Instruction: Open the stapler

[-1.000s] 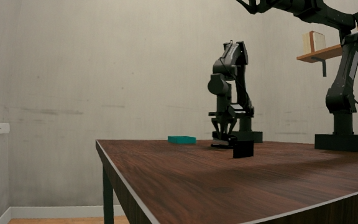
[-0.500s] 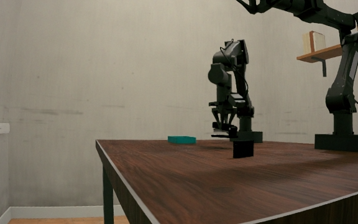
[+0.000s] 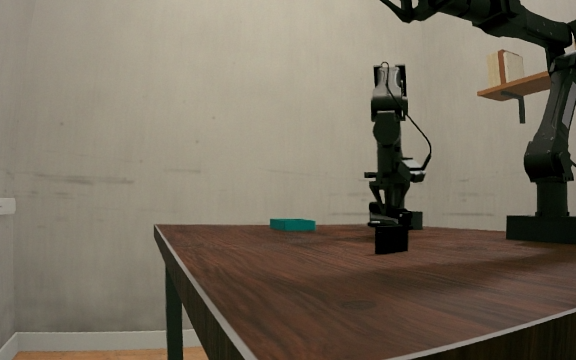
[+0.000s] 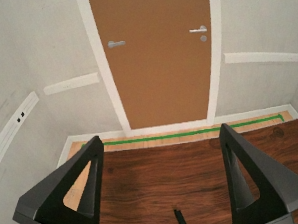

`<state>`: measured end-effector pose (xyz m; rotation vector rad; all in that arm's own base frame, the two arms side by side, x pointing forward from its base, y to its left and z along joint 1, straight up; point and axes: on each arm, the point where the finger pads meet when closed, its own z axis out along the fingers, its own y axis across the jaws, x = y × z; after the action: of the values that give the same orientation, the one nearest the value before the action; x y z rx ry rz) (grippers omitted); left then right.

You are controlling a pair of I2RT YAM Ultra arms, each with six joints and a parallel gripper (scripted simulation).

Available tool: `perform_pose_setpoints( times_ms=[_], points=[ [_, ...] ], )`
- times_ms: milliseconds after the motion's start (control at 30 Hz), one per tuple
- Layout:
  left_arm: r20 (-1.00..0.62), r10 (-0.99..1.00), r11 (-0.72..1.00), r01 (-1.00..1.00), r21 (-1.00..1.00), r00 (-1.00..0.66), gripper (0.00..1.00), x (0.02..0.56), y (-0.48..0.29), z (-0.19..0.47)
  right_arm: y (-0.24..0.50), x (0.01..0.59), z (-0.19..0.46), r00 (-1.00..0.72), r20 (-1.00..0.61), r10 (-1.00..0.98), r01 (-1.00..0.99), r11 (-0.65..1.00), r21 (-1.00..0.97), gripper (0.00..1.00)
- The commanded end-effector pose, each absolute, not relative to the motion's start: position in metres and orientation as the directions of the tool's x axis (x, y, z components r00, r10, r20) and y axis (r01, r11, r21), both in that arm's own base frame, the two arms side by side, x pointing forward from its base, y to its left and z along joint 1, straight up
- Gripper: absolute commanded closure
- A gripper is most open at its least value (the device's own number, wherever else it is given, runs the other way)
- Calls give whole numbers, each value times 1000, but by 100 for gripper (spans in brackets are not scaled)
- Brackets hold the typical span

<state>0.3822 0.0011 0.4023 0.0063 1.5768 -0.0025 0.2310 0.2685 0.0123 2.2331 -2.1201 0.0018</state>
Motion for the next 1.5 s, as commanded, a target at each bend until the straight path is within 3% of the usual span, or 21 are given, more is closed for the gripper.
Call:
perform_pose_setpoints(
  times_ms=[0, 133, 433, 500, 833, 1067, 1467],
  points=[
    [-1000, 0, 1000, 0, 0, 10, 0, 381, 1, 411, 279, 243, 28, 32, -9, -999, -999, -32, -5, 78],
    [-1000, 0, 1000, 0, 0, 10, 0, 381, 1, 411, 279, 244, 31, -67, -20, -998, -998, 67, -7, 78],
    [-1000, 0, 1000, 0, 0, 10, 0, 381, 1, 411, 277, 241, 28, -470, -12, -883, -883, 470, 4, 78],
    [-1000, 0, 1000, 0, 0, 10, 0, 381, 1, 411, 277, 241, 28, -470, -12, -883, -883, 470, 4, 78],
    [-1000, 0, 1000, 0, 0, 10, 0, 381, 1, 411, 276, 242, 28, -798, -13, -603, -603, 798, 11, 78],
    [-1000, 0, 1000, 0, 0, 10, 0, 381, 1, 411, 276, 240, 27, -900, -8, -436, -436, 900, 13, 78],
    [-1000, 0, 1000, 0, 0, 10, 0, 381, 1, 411, 274, 239, 26, -998, 0, 61, 61, 998, 14, 78]
  ],
)
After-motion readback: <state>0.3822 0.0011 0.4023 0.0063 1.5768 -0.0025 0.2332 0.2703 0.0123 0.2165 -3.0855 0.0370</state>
